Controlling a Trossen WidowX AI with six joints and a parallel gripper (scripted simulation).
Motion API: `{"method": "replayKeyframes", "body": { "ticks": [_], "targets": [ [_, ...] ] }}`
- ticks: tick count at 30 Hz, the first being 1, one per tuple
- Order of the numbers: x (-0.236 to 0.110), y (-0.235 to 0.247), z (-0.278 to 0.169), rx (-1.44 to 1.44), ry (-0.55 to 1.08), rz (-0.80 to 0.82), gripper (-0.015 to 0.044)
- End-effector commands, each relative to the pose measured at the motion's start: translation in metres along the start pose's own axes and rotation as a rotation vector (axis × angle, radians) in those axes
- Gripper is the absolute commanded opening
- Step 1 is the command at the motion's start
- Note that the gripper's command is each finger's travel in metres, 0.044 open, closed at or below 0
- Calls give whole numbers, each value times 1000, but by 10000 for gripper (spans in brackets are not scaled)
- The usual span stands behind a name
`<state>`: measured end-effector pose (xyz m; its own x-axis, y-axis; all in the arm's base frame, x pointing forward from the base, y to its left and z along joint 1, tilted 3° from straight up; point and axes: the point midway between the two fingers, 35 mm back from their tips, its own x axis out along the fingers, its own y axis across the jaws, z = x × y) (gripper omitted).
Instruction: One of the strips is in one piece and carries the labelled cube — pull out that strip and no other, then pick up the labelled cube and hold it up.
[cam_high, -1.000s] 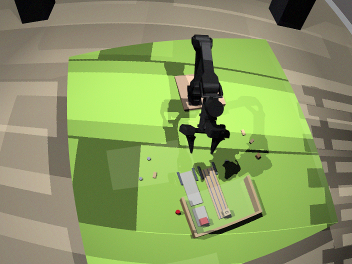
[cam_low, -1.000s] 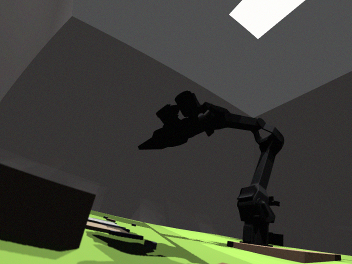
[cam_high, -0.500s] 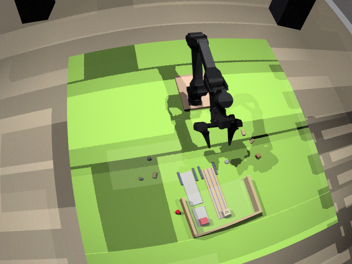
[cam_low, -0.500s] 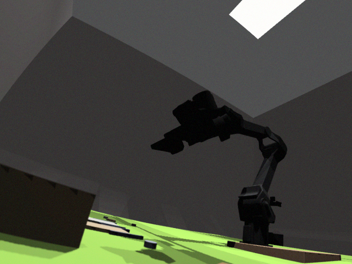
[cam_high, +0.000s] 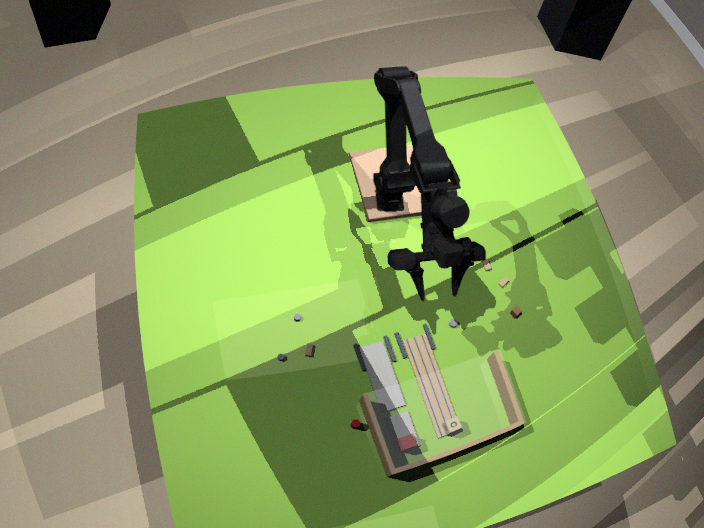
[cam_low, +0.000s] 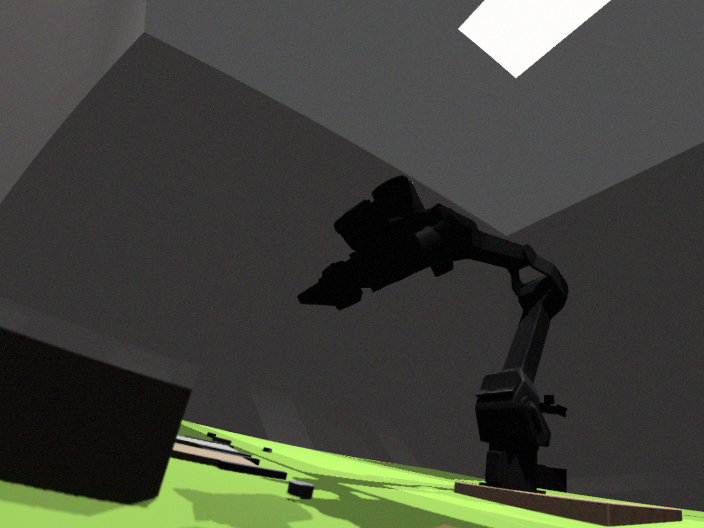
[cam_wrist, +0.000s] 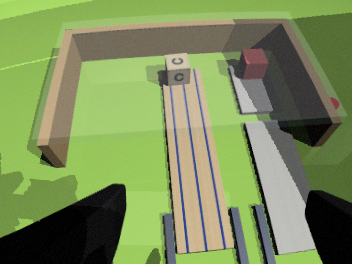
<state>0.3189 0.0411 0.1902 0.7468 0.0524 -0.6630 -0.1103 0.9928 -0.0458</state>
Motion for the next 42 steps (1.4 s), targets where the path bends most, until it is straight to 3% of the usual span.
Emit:
{"method": "replayKeyframes", "body": {
  "ticks": [1, 9, 10, 17, 42],
  "targets": [
    [22, -2, 4, -24, 149, 3, 216],
    [73, -6, -4, -78, 510, 23, 6],
    [79, -6, -7, -85, 556, 28, 0],
    [111, -5, -33, -125, 842, 66, 0],
    [134, -6, -56, -126, 849, 67, 0]
  ]
}}
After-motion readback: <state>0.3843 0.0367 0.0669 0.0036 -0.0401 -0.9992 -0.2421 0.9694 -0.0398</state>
